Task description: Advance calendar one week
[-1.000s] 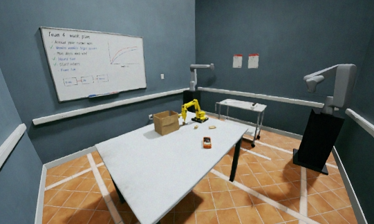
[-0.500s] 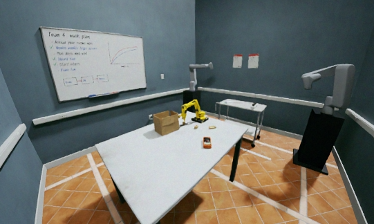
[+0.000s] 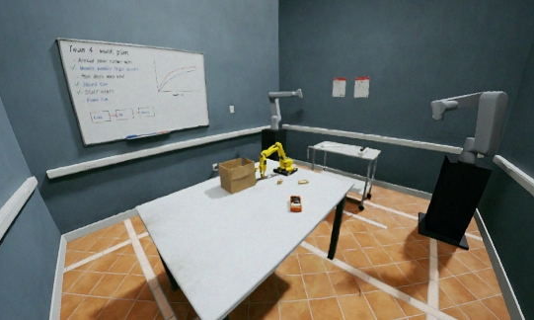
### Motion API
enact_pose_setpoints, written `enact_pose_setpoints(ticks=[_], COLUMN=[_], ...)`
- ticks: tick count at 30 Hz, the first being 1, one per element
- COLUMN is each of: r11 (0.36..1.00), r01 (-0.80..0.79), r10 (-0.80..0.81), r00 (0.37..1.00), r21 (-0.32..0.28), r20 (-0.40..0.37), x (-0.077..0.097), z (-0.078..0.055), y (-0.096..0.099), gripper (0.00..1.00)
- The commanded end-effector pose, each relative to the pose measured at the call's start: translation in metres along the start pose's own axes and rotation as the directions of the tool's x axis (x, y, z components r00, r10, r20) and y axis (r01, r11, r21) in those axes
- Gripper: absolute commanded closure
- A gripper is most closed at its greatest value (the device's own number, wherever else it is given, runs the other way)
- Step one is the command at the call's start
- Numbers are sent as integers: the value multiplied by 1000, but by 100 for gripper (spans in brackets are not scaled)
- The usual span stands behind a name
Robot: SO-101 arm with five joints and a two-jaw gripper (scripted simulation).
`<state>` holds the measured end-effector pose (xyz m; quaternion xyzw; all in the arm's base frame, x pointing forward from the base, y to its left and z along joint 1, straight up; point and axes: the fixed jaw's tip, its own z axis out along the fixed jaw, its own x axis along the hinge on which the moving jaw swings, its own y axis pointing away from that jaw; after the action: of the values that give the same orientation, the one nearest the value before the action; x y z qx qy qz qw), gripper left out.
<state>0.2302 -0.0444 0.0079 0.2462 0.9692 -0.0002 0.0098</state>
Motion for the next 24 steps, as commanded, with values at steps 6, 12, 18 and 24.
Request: enact_pose_setpoints(ticks=[6,12,18,24], r11=[1000,1000,1000,1000], r01=[-20,-20,-20,-20], r10=[20,20,20,20], r00=[1000,1000,1000,1000], r21=[4,4,4,4], r20=[-17,-17,-17,-17], x=[2,3,3,3], z=[13,16,16,16], y=[-3,-3,-3,-3], gripper=[65,65,65,65])
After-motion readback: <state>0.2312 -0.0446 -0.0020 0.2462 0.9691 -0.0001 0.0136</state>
